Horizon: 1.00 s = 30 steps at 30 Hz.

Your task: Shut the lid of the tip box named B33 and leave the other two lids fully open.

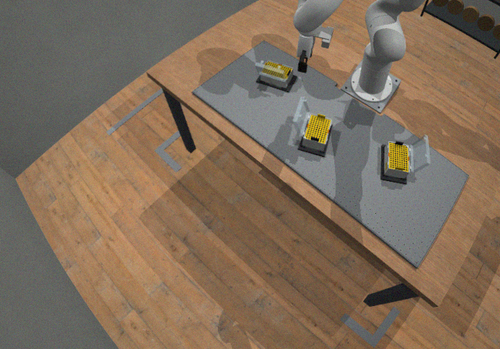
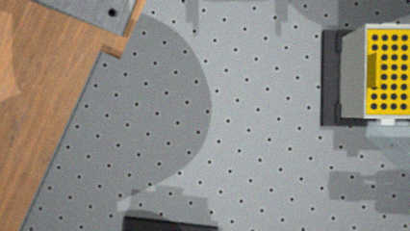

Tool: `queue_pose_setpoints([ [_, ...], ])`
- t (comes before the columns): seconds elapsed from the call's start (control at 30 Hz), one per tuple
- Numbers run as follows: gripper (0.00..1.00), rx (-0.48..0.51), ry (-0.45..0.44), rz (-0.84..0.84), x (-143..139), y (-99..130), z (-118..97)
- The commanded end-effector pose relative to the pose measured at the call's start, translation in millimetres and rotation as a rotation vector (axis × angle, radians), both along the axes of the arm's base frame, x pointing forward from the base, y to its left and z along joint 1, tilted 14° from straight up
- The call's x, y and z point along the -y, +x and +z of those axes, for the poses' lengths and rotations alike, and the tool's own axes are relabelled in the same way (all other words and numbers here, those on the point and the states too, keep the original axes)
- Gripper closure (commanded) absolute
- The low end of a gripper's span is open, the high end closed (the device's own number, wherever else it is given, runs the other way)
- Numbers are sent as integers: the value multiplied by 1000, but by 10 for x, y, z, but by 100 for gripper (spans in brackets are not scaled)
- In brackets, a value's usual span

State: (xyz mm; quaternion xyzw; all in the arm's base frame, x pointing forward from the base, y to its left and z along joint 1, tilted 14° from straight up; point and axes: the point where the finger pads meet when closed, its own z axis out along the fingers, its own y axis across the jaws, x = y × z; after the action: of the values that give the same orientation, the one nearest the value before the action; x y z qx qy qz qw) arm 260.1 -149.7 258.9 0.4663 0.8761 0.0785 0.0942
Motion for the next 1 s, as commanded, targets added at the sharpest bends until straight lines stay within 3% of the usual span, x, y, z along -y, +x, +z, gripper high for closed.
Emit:
queue_pose_setpoints([
  [0.0,0,-6,30,-116,259,-57,-27],
  [0.57,0,-7,30,-116,970,-244,-111],
  [0.8,0,-7,30,-116,970,-244,-111],
  [0.97,0,8,144,-237,1164,-390,-175],
])
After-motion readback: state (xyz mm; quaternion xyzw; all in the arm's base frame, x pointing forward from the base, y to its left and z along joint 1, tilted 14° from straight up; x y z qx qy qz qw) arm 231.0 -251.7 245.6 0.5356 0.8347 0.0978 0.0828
